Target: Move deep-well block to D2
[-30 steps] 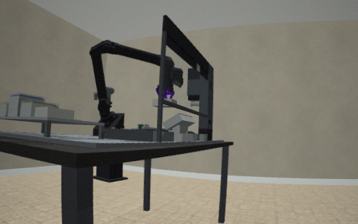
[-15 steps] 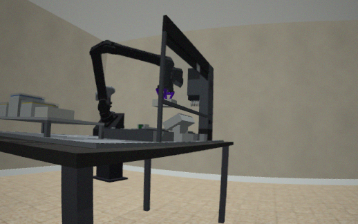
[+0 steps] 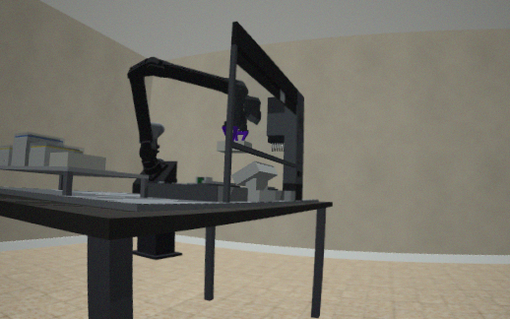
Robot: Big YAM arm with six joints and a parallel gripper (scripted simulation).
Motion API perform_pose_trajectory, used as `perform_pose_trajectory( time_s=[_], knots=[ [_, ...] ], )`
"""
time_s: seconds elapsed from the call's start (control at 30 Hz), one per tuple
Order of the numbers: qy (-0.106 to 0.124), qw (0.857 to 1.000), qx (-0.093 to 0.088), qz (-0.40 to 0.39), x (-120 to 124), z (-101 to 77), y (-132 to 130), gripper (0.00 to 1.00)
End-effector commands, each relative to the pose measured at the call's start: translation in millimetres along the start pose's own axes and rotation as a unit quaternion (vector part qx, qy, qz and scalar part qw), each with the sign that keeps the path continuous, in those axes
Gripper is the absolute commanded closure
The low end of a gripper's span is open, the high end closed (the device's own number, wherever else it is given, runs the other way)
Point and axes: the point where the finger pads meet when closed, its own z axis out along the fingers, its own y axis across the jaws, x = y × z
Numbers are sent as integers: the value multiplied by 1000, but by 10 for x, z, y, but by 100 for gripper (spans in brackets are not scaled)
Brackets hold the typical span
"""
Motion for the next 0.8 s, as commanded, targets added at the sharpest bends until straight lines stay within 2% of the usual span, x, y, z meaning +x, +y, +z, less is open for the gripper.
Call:
perform_pose_trajectory(
  time_s=[0.0, 0.77],
  knots=[
    [-27, 1000, -14, 2, -162, -276, 37, 100],
    [-23, 1000, -12, 1, -178, -237, 41, 100]
  ],
)
